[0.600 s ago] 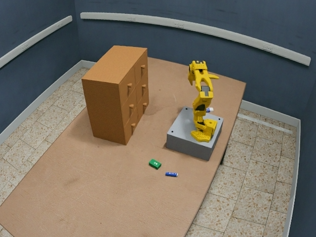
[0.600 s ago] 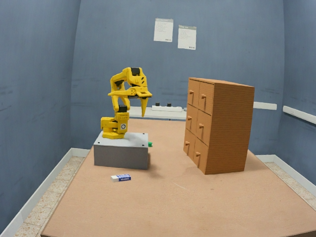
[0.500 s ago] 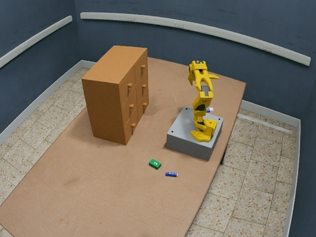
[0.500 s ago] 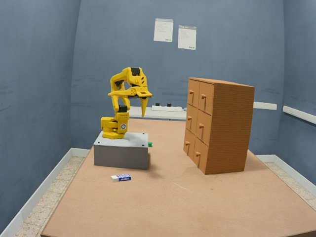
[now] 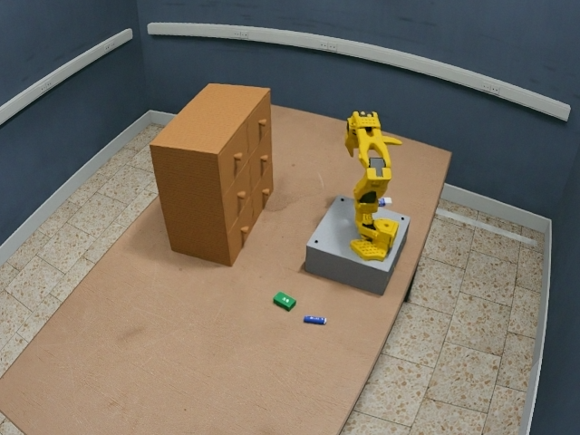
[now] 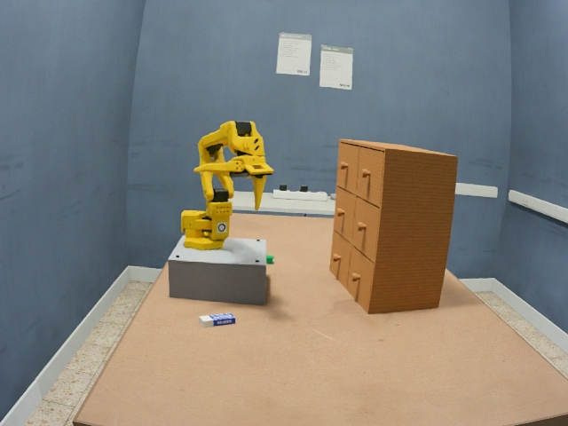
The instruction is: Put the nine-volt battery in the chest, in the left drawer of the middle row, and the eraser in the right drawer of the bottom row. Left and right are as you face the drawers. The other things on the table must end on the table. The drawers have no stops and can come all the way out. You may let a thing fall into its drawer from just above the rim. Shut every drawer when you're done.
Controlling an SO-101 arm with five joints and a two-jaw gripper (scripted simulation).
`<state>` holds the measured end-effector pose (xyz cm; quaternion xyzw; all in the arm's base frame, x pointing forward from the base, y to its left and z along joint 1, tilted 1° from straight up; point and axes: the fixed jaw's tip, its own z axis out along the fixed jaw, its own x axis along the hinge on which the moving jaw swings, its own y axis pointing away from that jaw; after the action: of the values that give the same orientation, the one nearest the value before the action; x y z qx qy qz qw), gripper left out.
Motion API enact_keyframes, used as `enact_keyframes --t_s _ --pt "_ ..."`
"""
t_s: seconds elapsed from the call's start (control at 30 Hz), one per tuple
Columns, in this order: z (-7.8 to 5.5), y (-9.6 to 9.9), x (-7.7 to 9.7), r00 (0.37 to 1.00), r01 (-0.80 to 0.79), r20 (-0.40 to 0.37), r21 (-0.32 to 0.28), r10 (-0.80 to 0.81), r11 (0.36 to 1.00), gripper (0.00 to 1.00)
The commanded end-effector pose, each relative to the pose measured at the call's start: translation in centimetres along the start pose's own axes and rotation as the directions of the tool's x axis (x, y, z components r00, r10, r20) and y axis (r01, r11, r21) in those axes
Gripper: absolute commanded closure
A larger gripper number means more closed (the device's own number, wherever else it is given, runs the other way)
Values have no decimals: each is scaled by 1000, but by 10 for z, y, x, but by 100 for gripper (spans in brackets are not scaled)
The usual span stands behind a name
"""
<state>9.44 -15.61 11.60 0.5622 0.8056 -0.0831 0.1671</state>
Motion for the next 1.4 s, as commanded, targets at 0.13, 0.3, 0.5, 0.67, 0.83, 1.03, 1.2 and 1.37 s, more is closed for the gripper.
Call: enact_keyframes --t_s 0.13,0.3,0.5,0.67,0.83,1.03,1.2,1.37 --pt "-1 0 0 1000 0 3 -1 0 1000 0" --pt "-1 0 0 1000 0 3 -1 0 1000 0" --pt "-1 0 0 1000 0 3 -1 0 1000 0" --pt "-1 0 0 1000 0 3 -1 0 1000 0" --pt "-1 0 0 1000 0 3 -1 0 1000 0" --pt "-1 0 0 1000 0 3 -1 0 1000 0" --pt "3 17 10 993 118 13 -41 -117 992 50" --pt "8 37 25 965 262 34 -90 -260 961 50"
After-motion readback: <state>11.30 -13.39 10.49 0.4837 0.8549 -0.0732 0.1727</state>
